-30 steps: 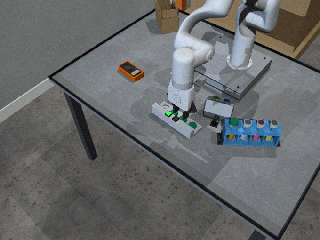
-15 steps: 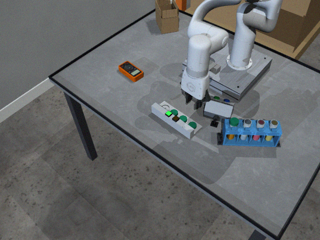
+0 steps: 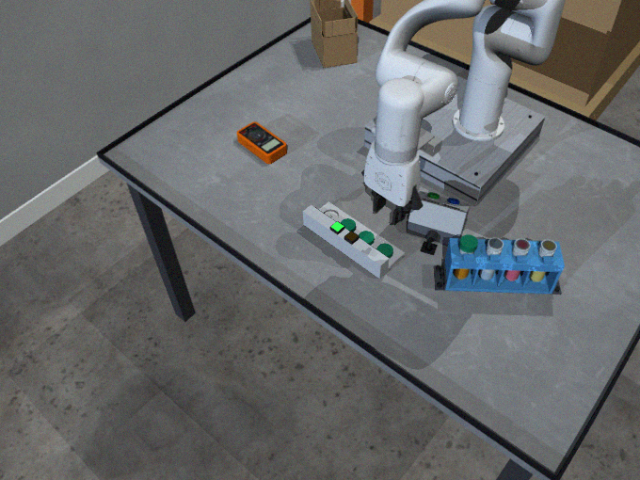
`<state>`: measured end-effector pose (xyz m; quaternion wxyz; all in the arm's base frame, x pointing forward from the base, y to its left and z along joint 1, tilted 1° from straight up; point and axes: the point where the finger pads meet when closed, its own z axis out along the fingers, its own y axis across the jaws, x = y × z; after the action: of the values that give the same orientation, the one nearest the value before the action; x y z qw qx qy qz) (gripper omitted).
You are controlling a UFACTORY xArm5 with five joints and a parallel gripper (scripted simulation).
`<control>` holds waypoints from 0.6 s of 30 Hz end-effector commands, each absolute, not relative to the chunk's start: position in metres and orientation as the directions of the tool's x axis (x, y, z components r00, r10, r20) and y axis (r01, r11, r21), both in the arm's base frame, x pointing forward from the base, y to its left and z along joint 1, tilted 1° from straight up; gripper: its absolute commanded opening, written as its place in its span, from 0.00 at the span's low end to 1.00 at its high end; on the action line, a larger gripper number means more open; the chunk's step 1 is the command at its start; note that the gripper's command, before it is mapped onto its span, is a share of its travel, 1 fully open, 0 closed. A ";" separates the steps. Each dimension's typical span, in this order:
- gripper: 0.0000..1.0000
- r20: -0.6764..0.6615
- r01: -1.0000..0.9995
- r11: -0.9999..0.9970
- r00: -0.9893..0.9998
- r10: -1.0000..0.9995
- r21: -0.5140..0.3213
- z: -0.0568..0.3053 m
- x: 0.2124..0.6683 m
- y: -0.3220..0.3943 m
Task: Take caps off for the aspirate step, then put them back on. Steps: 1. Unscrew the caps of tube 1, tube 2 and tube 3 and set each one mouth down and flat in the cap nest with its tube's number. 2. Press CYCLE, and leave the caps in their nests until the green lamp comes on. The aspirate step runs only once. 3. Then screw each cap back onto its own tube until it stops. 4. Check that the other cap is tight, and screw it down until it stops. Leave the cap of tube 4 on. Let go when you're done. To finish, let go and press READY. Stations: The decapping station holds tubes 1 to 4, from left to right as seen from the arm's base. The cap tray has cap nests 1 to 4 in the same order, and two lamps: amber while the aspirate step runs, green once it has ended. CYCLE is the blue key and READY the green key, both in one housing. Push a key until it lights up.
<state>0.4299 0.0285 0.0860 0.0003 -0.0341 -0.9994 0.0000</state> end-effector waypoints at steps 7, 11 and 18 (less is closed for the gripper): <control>0.46 -0.004 0.068 0.998 -0.998 0.068 0.017 0.036 0.433 0.030; 0.46 -0.004 0.068 0.998 -0.998 0.068 0.017 0.016 0.434 0.030; 0.46 -0.004 0.068 0.998 -0.998 0.068 0.017 -0.009 0.435 0.030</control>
<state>0.4300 0.0296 0.0107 -0.0004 -0.0341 -0.9994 0.0000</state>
